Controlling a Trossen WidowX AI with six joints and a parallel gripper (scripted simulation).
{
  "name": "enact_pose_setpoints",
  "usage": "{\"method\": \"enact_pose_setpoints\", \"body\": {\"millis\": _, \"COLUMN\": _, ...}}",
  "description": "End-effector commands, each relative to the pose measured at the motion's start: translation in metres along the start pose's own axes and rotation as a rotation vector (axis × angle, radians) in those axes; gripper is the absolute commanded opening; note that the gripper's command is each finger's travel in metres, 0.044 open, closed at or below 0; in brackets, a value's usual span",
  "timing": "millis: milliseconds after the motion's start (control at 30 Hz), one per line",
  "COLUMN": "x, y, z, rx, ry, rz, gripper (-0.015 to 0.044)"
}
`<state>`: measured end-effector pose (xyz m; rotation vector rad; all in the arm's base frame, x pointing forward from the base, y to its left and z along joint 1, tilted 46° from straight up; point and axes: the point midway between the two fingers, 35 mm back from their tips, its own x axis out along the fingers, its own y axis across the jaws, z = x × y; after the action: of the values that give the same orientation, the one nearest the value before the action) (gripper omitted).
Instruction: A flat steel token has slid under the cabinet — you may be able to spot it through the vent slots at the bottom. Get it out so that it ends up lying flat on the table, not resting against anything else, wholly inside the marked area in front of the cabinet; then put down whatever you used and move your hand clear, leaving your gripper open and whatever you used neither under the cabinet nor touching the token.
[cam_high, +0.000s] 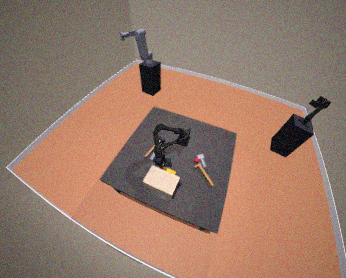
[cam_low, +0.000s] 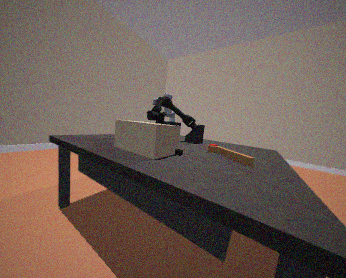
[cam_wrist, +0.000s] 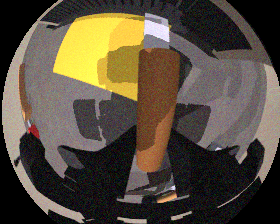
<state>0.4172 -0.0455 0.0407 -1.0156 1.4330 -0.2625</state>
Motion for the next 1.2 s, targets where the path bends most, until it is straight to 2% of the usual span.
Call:
{"method": "enact_pose_setpoints", "body": {"millis": 0, "x": 0.000, "y": 0.001, "z": 0.006, "rx": 0.002, "ry": -0.002, "rz": -0.002, "gripper": 0.0000}}
{"method": "enact_pose_setpoints", "body": {"millis": 1167, "x": 0.003, "y": 0.019, "z": 0.011, "rx": 0.002, "ry": -0.002, "rz": -0.001, "gripper": 0.0000}}
